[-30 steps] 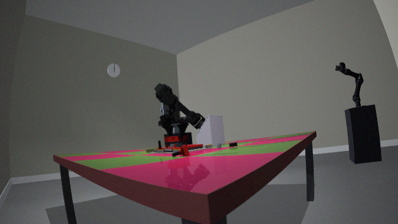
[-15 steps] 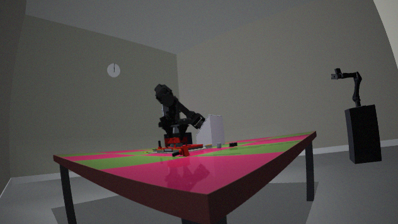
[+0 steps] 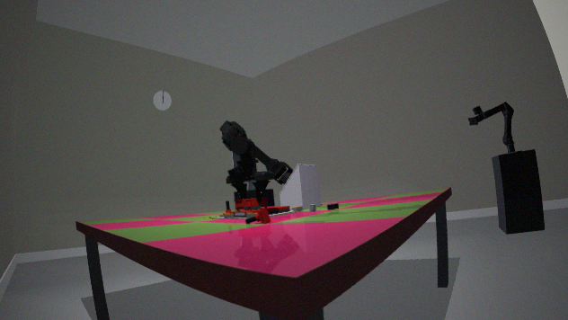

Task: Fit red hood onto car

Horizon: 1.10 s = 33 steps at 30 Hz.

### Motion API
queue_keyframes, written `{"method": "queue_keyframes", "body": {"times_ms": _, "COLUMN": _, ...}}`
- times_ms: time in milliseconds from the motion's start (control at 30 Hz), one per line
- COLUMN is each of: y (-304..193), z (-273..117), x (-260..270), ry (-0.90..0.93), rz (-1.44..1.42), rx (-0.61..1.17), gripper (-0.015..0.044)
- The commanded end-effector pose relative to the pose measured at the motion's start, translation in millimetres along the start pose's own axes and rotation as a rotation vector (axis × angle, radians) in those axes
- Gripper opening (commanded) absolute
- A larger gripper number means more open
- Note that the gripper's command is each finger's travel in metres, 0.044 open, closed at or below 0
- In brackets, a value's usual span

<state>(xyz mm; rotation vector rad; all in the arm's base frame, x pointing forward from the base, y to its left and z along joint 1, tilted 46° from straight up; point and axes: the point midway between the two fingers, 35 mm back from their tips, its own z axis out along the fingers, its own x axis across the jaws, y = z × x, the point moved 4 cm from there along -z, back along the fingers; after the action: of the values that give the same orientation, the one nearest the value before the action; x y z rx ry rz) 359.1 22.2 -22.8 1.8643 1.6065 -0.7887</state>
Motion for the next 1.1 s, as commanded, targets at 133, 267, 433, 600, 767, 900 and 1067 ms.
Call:
{"method": "queue_keyframes", "body": {"times_ms": 133, "y": 0.3, "z": 3.8, "x": 0.0, "ry": -0.005, "rz": -0.003, "rx": -0.003, "gripper": 0.0}}
{"method": "queue_keyframes", "body": {"times_ms": 267, "y": 0.3, "z": 5.6, "x": 0.0, "ry": -0.005, "rz": -0.003, "rx": -0.003, "gripper": 0.0}}
{"method": "queue_keyframes", "body": {"times_ms": 433, "y": 0.4, "z": 7.9, "x": 0.0, "ry": -0.005, "rz": -0.003, "rx": -0.003, "gripper": 0.0}}
{"method": "queue_keyframes", "body": {"times_ms": 600, "y": 0.4, "z": 10.2, "x": 0.0, "ry": -0.005, "rz": -0.003, "rx": -0.003, "gripper": 0.0}}
{"method": "queue_keyframes", "body": {"times_ms": 767, "y": 0.2, "z": 9.5, "x": 0.0, "ry": -0.002, "rz": -0.001, "rx": -0.001, "gripper": 0.0}}
{"method": "queue_keyframes", "body": {"times_ms": 900, "y": 0.2, "z": 9.8, "x": -0.1, "ry": -0.001, "rz": 0.0, "rx": 0.001, "gripper": 0.0053}}
{"method": "queue_keyframes", "body": {"times_ms": 1067, "y": 0.2, "z": 9.8, "x": -0.1, "ry": -0.001, "rz": 0.0, "rx": 0.001, "gripper": 0.0184}}
